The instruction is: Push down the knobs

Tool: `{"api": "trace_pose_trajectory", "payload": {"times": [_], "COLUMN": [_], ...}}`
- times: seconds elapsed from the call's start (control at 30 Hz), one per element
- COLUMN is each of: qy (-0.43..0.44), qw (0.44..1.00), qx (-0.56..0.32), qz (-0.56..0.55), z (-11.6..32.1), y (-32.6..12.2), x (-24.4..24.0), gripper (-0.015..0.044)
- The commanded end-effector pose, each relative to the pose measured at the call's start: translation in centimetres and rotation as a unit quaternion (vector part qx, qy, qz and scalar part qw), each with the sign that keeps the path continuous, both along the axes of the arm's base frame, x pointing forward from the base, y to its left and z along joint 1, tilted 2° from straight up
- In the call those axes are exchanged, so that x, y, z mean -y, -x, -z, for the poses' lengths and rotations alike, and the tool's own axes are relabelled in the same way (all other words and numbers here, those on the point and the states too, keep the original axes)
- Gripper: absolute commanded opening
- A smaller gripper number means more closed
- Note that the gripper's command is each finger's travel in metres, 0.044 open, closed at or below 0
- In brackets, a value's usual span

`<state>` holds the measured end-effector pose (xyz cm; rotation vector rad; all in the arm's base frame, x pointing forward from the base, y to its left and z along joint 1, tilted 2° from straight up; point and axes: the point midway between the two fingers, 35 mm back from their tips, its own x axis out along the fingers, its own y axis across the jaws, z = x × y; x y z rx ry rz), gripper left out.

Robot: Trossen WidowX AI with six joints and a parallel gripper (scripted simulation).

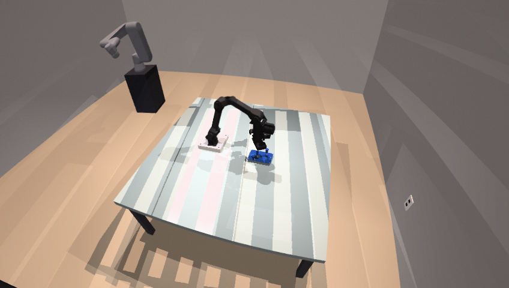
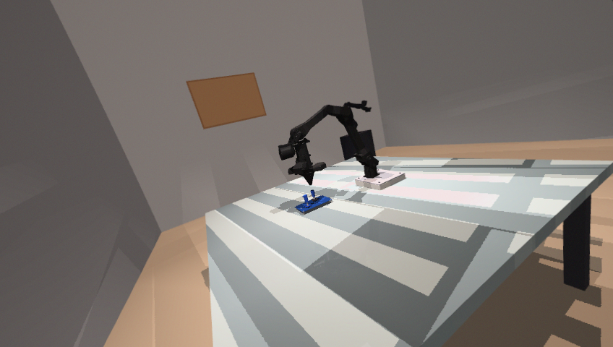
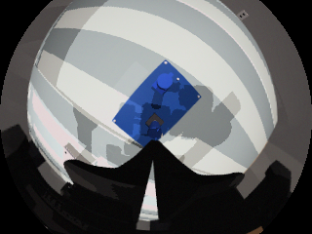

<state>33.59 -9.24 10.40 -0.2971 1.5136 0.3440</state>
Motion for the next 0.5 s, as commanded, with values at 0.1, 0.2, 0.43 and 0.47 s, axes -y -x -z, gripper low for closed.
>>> {"api": "trace_pose_trajectory", "payload": {"times": [0.1, 0.2, 0.43, 0.47], "qy": [0.002, 0.002, 0.002, 0.002], "qw": [1.000, 1.000, 1.000, 1.000], "qx": [0.000, 0.000, 0.000, 0.000], "qz": [-0.002, -0.002, -0.002, -0.002], "z": [0.7, 1.2, 2.3, 2.3], "y": [0.0, 0.0, -0.1, -0.1], "x": [0.0, 0.0, 0.0, 0.0], "gripper": [0.0000, 0.0000, 0.0000, 0.0000]}}
